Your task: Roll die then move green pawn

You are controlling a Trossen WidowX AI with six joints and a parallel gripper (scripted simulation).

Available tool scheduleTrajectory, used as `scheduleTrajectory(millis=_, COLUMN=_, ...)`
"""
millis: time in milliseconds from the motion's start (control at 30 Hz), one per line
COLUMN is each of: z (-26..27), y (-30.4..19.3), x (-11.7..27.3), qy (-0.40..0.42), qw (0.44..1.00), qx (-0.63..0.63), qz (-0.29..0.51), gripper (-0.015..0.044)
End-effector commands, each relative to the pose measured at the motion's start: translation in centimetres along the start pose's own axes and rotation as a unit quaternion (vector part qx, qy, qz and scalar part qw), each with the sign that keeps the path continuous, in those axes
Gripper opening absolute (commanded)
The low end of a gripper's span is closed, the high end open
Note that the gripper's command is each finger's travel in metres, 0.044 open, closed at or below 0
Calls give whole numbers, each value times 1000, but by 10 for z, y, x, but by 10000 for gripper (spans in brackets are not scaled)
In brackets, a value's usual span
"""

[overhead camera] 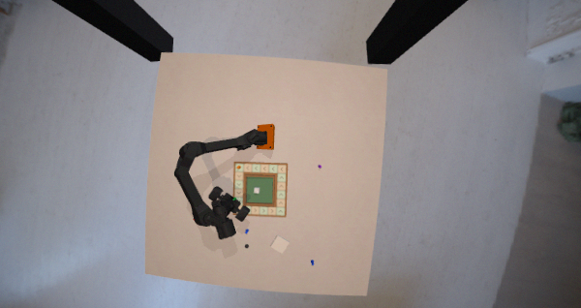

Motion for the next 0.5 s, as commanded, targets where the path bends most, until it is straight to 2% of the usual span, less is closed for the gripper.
scheduleTrajectory(millis=0, z=-1, y=-2, x=19, qy=1, qw=1000, qx=9, qz=0, gripper=0)
scheduleTrajectory(millis=200, z=-3, y=-4, x=38, qy=1, qw=1000, qx=18, qz=-3, gripper=0)
scheduleTrajectory(millis=467, z=21, y=28, x=9, qy=-1, qw=1000, qx=-11, qz=3, gripper=0)
Point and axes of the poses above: the point midway between the two fingers, 35 mm back from their tips, its own x axis back along the fingers, its own z axis across the jaws, y = z × x, the point moved 4 cm from there along x, back along the fingers, and after that the axes turned 5 degrees about -x, right-handed, at the moved point
